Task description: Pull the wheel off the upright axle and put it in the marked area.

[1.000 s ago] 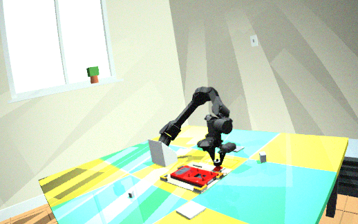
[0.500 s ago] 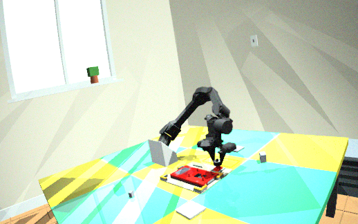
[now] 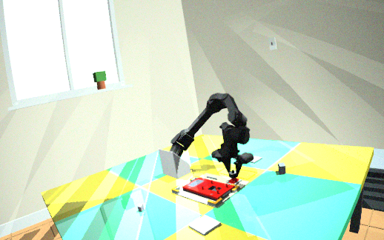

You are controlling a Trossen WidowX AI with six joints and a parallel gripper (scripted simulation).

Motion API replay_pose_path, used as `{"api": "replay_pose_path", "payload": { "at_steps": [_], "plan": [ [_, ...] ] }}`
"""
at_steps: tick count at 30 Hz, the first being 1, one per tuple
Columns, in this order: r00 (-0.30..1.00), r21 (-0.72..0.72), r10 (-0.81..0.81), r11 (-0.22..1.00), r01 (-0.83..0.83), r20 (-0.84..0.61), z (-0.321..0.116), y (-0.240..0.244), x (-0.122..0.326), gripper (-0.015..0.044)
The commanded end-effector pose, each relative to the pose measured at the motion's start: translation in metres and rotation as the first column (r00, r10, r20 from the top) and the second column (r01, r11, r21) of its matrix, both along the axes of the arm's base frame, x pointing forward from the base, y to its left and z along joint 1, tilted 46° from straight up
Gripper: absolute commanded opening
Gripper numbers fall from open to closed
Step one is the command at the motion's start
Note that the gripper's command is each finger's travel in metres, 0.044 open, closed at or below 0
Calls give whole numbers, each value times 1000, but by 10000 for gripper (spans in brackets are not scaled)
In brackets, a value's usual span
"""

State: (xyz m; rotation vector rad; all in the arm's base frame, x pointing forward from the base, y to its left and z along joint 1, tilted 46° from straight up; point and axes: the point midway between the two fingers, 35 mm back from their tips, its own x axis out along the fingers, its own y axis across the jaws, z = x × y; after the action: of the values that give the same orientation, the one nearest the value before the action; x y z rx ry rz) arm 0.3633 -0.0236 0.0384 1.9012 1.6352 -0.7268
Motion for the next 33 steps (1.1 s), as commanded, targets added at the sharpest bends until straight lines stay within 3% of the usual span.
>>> {"api": "replay_pose_path", "payload": {
  "at_steps": [1,33],
  "plan": [
    [1000,-4,-16,1000,16,3,6,-9,-2,0],
    [1000,-4,-18,1000,19,2,14,-16,-3,0]
  ]
}}
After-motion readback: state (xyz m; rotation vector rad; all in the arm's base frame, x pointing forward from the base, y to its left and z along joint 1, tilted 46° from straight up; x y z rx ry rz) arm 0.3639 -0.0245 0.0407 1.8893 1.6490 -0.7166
